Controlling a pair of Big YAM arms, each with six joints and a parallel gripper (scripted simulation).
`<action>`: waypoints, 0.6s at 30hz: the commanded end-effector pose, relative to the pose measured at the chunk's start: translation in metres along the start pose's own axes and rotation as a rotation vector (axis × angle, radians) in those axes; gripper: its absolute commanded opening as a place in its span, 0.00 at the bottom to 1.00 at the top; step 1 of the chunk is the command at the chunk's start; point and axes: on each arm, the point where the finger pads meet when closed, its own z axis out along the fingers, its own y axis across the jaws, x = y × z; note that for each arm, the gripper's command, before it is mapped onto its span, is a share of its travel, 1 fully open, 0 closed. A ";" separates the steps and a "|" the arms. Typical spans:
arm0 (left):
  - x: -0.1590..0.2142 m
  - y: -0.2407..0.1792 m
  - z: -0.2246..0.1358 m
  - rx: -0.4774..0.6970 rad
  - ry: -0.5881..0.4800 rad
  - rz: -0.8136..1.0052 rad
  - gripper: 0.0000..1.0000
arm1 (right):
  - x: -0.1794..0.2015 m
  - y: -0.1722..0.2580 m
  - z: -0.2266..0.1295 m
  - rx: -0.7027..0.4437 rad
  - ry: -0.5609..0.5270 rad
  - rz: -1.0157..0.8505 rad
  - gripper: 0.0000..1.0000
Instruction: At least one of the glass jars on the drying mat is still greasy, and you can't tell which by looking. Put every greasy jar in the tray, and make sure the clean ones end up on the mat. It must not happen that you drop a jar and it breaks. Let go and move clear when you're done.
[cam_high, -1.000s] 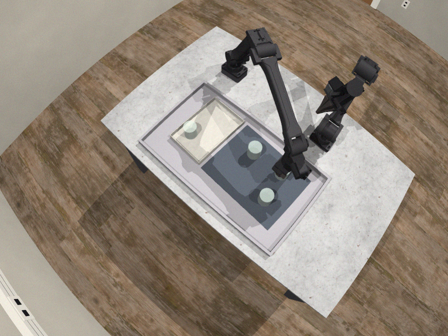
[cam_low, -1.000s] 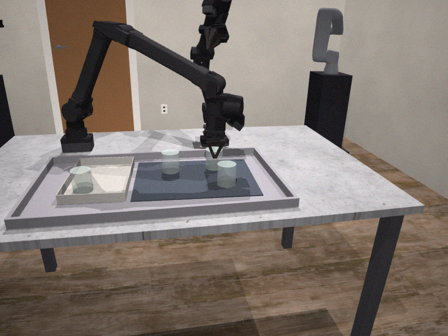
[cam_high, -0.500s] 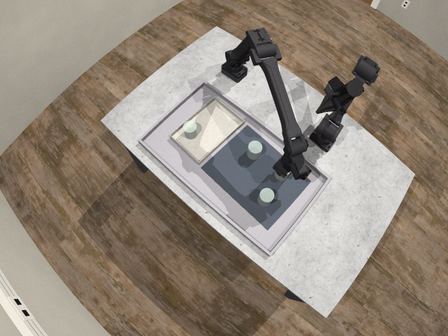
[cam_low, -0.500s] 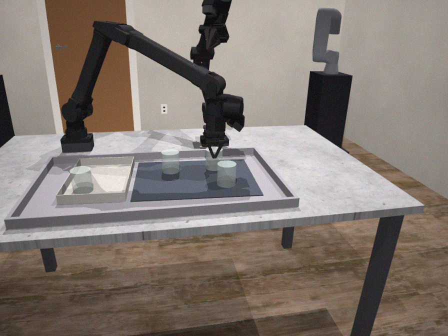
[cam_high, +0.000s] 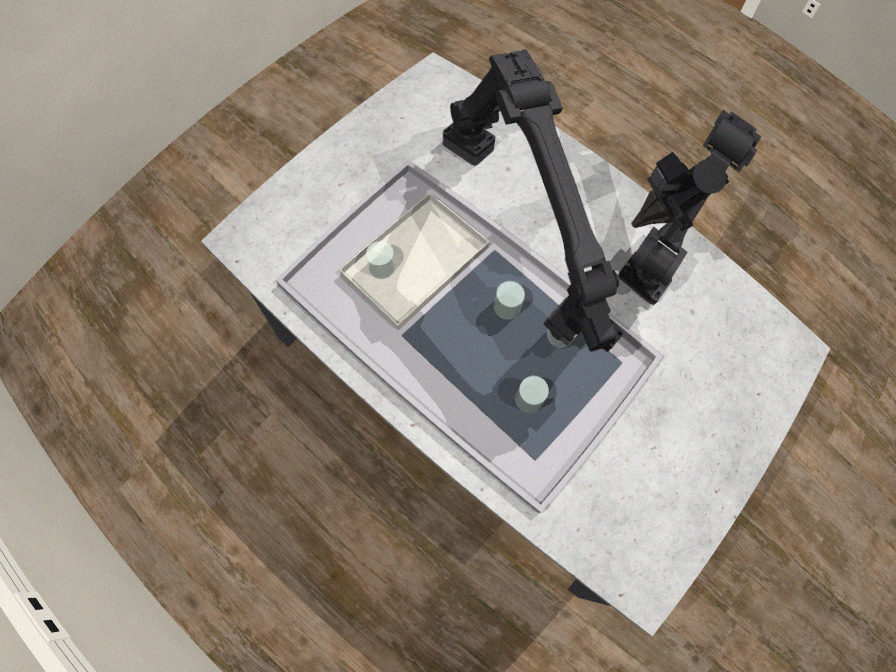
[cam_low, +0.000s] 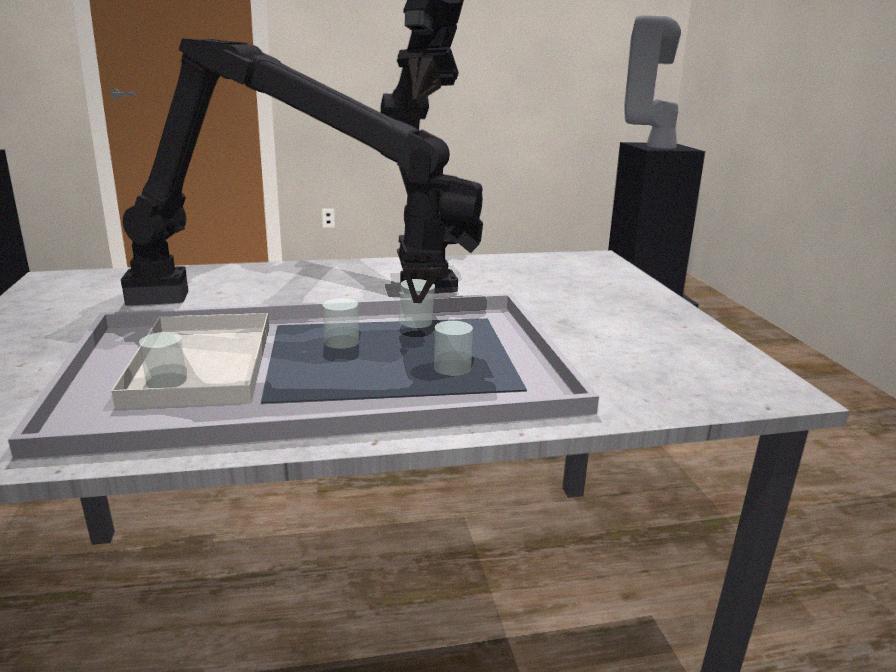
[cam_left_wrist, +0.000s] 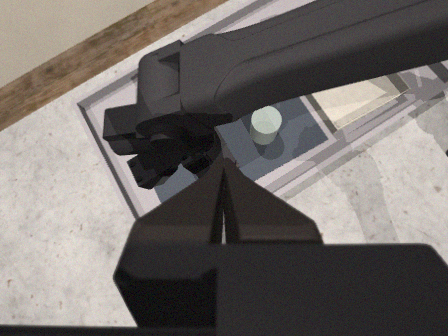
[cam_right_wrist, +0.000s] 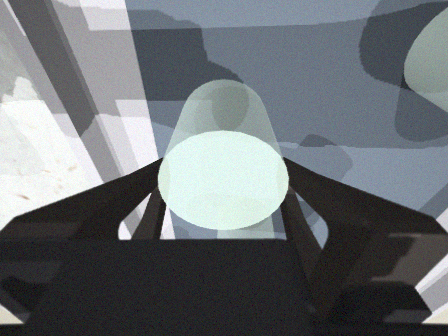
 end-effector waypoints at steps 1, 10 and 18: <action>-0.012 0.000 -0.011 -0.023 -0.050 0.022 0.00 | -0.025 -0.012 -0.094 0.065 -0.123 0.000 0.59; -0.012 0.000 -0.011 -0.023 -0.050 0.022 0.00 | -0.020 -0.010 -0.129 0.063 -0.120 0.000 0.59; -0.012 0.000 -0.011 -0.023 -0.050 0.022 0.00 | -0.017 -0.008 -0.110 0.049 -0.092 0.000 0.59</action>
